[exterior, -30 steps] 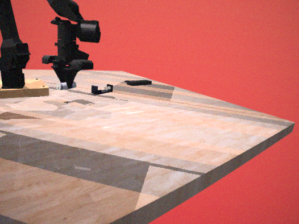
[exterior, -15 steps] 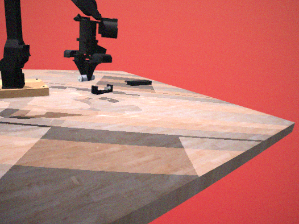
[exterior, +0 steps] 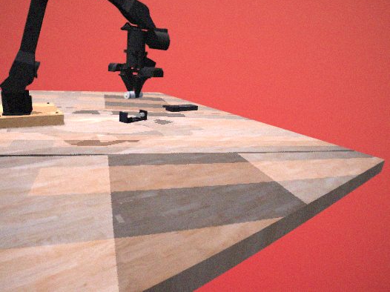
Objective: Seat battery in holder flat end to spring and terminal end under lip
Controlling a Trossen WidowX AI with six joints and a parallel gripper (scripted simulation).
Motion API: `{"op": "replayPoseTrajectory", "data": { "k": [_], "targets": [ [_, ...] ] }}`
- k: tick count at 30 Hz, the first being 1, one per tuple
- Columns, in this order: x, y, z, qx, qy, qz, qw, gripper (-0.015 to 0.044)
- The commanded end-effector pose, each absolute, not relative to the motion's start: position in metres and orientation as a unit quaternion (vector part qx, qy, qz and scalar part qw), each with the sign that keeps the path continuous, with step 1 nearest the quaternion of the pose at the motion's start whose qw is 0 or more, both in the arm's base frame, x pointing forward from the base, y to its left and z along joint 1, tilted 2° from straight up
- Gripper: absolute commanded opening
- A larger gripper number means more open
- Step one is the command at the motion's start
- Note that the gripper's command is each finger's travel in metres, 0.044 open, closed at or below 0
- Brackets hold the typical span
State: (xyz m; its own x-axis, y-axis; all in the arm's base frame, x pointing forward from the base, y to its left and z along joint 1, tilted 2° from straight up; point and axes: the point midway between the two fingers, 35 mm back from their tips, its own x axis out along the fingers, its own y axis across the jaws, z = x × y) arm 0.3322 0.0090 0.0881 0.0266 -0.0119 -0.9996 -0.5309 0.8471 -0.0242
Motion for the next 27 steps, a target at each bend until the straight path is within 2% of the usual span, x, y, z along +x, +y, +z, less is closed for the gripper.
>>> {"op": "replayPoseTrajectory", "data": {
  "k": [1, 18, 27],
  "targets": [
    [0.338, 0.018, 0.088, -0.197, 0.675, 0.184, 0.687, 0.0075],
    [0.332, 0.012, 0.049, -0.217, 0.756, 0.159, 0.597, 0.0075],
    [0.332, 0.012, 0.046, -0.218, 0.767, 0.156, 0.582, 0.0075]
  ]
}}
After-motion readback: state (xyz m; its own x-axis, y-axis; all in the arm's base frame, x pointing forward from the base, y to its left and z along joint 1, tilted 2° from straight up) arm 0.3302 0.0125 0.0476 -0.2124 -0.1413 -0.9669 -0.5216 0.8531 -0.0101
